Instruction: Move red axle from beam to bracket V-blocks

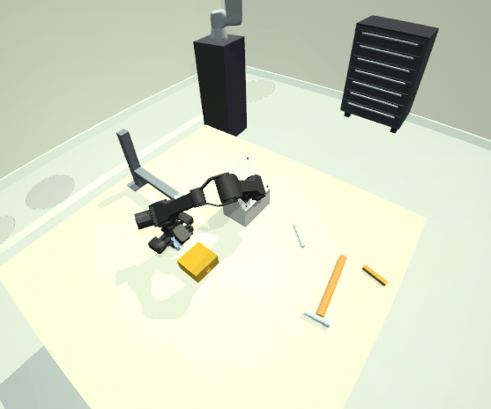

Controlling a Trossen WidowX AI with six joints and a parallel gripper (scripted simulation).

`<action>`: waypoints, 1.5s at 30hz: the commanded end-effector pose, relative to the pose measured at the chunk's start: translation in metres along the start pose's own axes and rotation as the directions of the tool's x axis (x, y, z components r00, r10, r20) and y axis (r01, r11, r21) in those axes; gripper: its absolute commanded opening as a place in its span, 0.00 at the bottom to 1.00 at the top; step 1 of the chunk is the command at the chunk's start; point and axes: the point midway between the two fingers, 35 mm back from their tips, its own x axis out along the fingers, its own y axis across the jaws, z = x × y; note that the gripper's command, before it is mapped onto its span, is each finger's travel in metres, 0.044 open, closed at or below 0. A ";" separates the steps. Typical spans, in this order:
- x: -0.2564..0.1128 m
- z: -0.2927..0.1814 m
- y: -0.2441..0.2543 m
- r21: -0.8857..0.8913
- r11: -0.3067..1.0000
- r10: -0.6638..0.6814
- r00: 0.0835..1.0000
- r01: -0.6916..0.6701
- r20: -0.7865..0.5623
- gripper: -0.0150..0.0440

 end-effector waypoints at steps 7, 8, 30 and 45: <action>0.004 0.005 0.001 0.009 1.000 0.003 1.000 -0.003 0.007 0.25; 0.004 0.006 0.001 0.009 1.000 0.003 1.000 -0.003 0.007 0.25; 0.004 0.043 -0.002 0.010 1.000 0.004 1.000 -0.004 0.009 0.25; 0.005 0.050 -0.002 0.009 1.000 0.004 1.000 -0.004 0.010 0.25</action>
